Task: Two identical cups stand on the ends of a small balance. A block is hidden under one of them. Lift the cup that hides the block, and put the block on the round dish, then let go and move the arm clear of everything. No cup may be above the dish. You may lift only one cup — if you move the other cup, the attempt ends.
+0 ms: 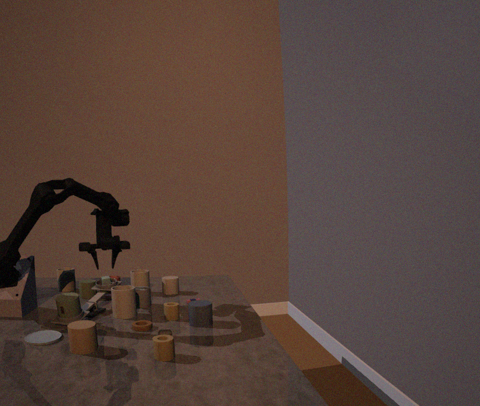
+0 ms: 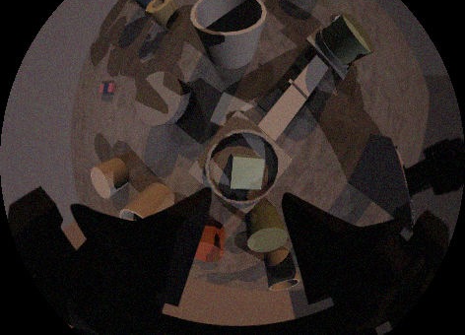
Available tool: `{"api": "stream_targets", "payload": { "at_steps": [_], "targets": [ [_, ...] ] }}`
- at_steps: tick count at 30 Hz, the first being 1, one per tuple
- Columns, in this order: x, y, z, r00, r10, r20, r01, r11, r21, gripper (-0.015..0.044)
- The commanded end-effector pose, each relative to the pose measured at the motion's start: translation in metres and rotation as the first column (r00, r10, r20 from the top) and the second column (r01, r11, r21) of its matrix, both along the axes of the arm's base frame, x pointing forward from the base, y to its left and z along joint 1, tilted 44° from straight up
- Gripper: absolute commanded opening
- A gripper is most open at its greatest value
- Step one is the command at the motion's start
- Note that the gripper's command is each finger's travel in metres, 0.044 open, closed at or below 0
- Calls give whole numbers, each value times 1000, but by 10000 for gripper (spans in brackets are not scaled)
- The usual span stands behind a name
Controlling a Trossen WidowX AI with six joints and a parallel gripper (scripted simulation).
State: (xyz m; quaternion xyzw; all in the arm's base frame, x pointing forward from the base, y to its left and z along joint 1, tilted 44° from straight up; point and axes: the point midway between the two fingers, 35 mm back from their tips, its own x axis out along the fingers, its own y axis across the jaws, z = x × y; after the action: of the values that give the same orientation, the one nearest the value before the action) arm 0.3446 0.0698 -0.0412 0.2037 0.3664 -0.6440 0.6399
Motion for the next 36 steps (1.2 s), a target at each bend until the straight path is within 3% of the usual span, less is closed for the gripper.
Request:
{"api": "stream_targets", "payload": {
  "at_steps": [1, 33, 36],
  "targets": [
    [0, -2, 1, 1000, -14, 13, 14, 1000, -7, 260],
    [-5, -37, -36, 1000, -14, 14, 14, 1000, -9, 260],
    [-5, -37, -36, 1000, -14, 14, 14, 1000, -9, 181]
  ]
}}
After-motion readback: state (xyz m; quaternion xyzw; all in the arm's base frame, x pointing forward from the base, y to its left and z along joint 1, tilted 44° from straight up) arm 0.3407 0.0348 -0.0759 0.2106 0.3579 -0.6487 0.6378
